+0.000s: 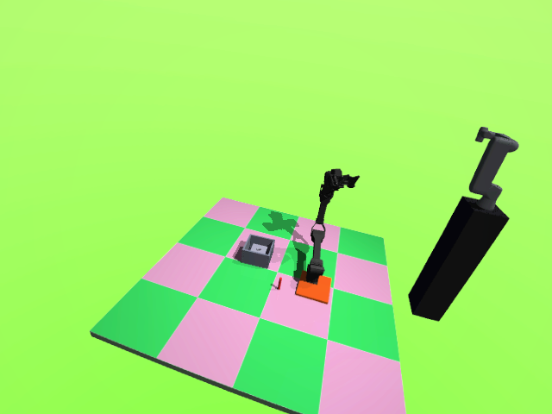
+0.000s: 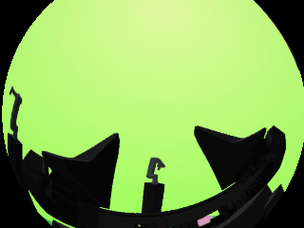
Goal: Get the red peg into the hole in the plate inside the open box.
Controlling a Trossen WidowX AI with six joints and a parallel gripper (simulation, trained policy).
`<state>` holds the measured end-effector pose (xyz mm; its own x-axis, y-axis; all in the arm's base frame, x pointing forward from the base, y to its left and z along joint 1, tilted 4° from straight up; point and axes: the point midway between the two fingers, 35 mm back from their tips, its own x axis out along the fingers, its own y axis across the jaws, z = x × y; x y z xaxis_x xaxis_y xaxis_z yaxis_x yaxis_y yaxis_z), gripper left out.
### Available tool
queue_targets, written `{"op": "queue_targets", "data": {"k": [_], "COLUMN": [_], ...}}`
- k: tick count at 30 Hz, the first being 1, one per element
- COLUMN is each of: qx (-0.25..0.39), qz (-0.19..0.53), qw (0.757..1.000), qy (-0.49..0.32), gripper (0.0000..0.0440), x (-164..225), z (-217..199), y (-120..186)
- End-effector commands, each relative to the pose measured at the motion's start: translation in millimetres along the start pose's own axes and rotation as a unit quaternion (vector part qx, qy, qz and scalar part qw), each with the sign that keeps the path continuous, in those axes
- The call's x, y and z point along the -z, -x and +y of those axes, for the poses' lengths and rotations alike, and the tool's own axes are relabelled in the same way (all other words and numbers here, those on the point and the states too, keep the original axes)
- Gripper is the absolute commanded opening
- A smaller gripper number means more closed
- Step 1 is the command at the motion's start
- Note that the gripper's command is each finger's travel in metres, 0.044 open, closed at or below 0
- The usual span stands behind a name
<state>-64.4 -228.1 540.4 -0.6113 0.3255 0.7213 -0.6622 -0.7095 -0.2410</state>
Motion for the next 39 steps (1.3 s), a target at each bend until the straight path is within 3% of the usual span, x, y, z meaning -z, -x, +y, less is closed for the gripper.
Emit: {"op": "queue_targets", "data": {"k": [1, 2, 10, 20, 29, 39], "qx": [0.011, 0.025, 0.141, 0.285, 0.416, 0.555], "qz": [0.002, 0.006, 0.068, 0.136, 0.181, 0.213], "qw": [1.0, 1.0, 0.986, 0.943, 0.879, 0.784], "qy": [0.0, -0.003, -0.048, -0.106, -0.145, -0.181], "gripper": [0.0423, 0.044, 0.044, 0.044, 0.044, 0.044], "x": [3.2, 7.8, 62.9, 131.8, 188.9, 243.2], "z": [-4.3, -9.8, -62.3, -131.2, -189.3, -244.3], "y": [-2.7, -6.6, -36.9, -47.4, -31.9, 8.0]}}
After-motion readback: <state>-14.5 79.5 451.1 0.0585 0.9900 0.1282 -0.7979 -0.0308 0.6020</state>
